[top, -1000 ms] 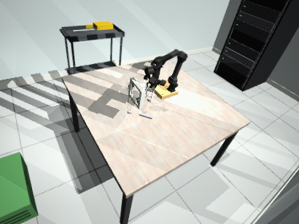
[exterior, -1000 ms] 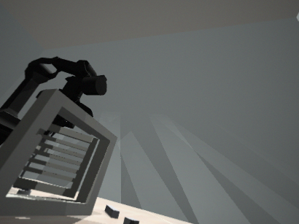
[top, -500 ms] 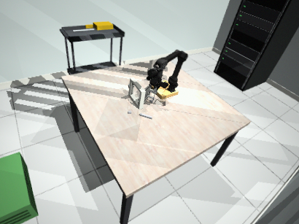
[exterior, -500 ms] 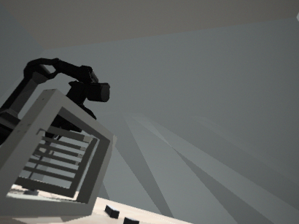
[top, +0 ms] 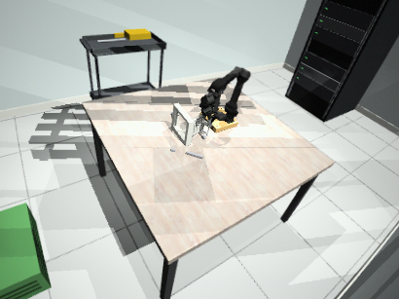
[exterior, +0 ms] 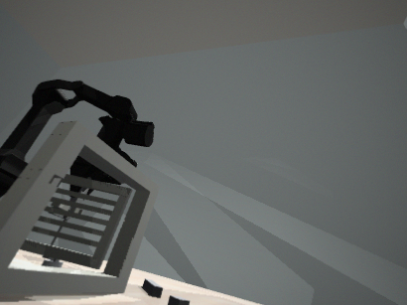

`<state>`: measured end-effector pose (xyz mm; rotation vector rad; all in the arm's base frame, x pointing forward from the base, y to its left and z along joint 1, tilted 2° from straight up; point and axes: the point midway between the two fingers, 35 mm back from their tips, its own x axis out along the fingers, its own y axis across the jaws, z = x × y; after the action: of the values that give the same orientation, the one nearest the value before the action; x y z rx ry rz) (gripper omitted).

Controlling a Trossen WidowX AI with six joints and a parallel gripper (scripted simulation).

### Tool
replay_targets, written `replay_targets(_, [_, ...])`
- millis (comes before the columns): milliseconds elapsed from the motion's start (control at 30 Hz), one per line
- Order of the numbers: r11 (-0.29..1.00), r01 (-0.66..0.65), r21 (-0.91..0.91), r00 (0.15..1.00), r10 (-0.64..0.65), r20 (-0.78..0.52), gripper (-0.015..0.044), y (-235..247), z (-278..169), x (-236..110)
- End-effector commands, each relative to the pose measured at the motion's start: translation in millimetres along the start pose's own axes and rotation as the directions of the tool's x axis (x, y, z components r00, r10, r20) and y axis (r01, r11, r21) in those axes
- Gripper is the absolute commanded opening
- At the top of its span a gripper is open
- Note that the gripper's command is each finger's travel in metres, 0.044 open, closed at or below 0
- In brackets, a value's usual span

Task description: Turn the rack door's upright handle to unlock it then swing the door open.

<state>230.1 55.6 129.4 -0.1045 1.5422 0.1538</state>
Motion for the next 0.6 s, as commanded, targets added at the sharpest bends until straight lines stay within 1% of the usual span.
replay_targets(0, [0.997, 0.001, 0.073, 1.000, -0.001, 0.000, 0.0011, 6, 2, 0])
replay_targets(567, [0.954, -0.002, 0.301, 1.000, 0.002, 0.001, 0.0011, 36, 14, 0])
